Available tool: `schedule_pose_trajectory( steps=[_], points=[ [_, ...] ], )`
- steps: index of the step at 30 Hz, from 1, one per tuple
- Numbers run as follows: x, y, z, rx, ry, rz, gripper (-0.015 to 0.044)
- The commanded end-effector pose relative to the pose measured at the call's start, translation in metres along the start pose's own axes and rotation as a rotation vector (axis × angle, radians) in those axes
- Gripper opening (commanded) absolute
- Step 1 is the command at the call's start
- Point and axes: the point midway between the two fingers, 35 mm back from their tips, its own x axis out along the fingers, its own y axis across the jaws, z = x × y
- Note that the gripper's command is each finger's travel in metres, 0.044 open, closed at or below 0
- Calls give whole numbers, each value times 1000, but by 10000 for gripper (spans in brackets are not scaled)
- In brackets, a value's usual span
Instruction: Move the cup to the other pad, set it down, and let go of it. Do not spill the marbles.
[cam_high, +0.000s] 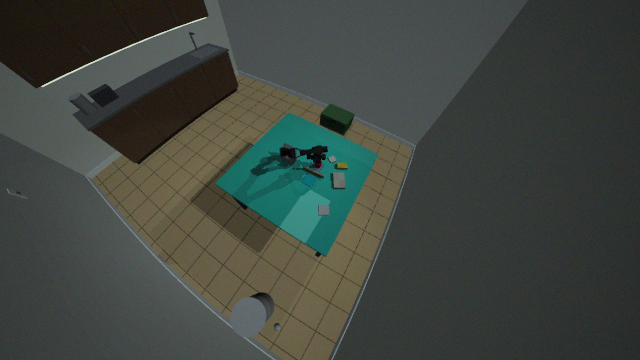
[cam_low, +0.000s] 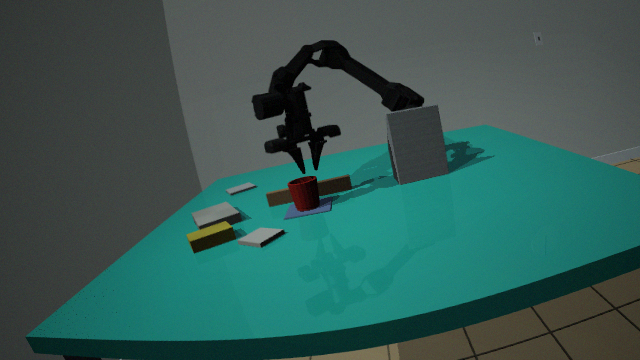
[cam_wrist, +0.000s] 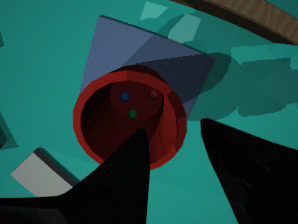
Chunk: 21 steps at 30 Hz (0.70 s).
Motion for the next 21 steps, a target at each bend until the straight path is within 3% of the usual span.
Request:
schedule_pose_trajectory(
  steps=[1, 21],
  points=[
    [10, -2, -1, -10, -3, -10, 148],
    [43, -4, -1, -10, -5, -11, 148]
  ],
)
